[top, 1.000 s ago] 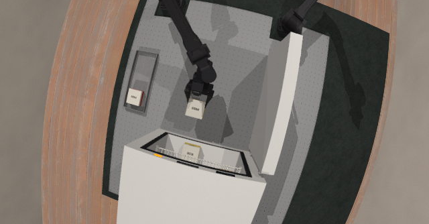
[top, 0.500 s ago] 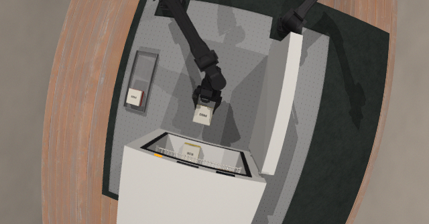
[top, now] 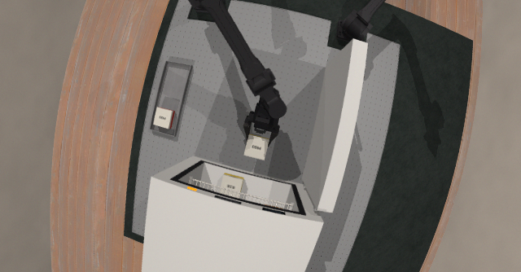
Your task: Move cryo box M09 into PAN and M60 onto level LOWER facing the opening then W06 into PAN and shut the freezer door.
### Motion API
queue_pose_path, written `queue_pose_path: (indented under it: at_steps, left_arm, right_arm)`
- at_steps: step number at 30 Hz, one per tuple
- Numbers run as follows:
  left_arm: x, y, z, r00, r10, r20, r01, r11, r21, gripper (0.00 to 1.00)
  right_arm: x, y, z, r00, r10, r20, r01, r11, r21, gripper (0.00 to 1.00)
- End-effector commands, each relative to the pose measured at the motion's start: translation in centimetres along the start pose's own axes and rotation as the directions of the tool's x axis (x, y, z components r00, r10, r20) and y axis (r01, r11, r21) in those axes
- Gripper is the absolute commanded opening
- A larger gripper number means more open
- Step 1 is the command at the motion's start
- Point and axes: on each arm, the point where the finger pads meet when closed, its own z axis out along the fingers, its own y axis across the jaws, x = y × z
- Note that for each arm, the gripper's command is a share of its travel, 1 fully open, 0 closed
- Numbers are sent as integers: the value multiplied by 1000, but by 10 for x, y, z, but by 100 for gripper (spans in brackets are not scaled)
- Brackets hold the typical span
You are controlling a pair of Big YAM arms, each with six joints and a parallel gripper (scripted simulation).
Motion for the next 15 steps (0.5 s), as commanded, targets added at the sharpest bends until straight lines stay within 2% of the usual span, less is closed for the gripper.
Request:
queue_pose_path:
  at_steps: [1,7,15]
  left_arm:
    - [17,0,4,999,-11,-33,11,1000,0,0]
    - [17,0,4,999,-11,-33,11,1000,0,0]
    - [17,0,4,999,-11,-33,11,1000,0,0]
  right_arm:
    - [-24,32,5,999,33,29,-33,999,-21,77]
    - [-29,50,11,999,34,29,-34,999,-22,77]
    - [-36,38,13,999,41,34,-41,999,-8,77]
